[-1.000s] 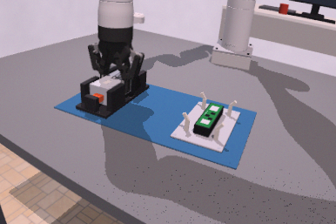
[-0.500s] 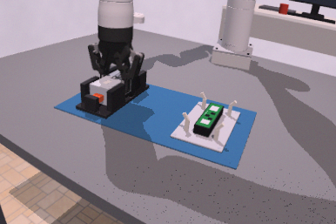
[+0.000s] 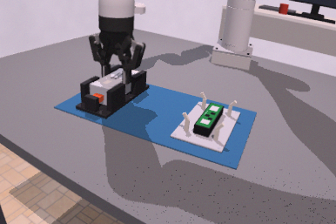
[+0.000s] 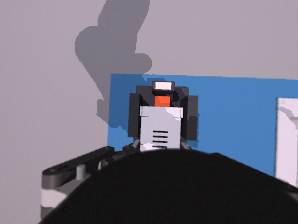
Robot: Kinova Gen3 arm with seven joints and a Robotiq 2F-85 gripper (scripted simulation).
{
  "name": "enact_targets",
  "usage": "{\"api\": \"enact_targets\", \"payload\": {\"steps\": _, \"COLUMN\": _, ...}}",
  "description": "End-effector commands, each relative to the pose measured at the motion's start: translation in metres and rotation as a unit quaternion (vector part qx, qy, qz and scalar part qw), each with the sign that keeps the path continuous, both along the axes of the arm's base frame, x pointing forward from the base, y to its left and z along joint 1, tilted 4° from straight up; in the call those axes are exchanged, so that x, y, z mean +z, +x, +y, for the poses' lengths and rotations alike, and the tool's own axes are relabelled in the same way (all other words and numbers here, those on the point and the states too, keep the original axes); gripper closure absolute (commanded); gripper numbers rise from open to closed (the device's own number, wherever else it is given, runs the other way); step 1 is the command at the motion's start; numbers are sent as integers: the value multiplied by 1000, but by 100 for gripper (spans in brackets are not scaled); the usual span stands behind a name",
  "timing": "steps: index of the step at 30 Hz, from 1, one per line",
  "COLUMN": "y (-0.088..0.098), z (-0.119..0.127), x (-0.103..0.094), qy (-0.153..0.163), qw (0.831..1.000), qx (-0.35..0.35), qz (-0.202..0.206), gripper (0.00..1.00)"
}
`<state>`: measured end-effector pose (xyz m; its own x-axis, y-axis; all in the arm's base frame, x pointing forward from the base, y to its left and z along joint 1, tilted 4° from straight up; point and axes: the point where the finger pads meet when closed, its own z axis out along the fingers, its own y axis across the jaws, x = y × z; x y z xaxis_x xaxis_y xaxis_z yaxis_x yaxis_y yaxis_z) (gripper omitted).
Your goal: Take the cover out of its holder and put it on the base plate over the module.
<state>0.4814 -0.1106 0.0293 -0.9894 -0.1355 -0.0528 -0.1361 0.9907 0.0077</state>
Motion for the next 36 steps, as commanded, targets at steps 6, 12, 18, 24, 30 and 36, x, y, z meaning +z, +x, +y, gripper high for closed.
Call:
{"api": "enact_targets", "payload": {"steps": 6, "y": 5, "z": 1, "x": 10, "qy": 0, "qw": 1000, "qx": 1, "qz": -9, "gripper": 100}}
{"api": "enact_targets", "payload": {"steps": 12, "y": 0, "z": 0, "x": 24, "qy": 0, "qw": 1000, "qx": 0, "qz": -4, "gripper": 100}}
{"api": "enact_targets", "payload": {"steps": 18, "y": -1, "z": -1, "x": 36, "qy": 0, "qw": 1000, "qx": 0, "qz": -4, "gripper": 100}}
{"api": "enact_targets", "payload": {"steps": 24, "y": -1, "z": -1, "x": 35, "qy": 0, "qw": 1000, "qx": 0, "qz": -3, "gripper": 99}}
{"api": "enact_targets", "payload": {"steps": 30, "y": -1, "z": -1, "x": 35, "qy": 0, "qw": 1000, "qx": 0, "qz": -3, "gripper": 99}}
{"api": "enact_targets", "payload": {"steps": 36, "y": -1, "z": -1, "x": 35, "qy": 0, "qw": 1000, "qx": 0, "qz": -3, "gripper": 99}}
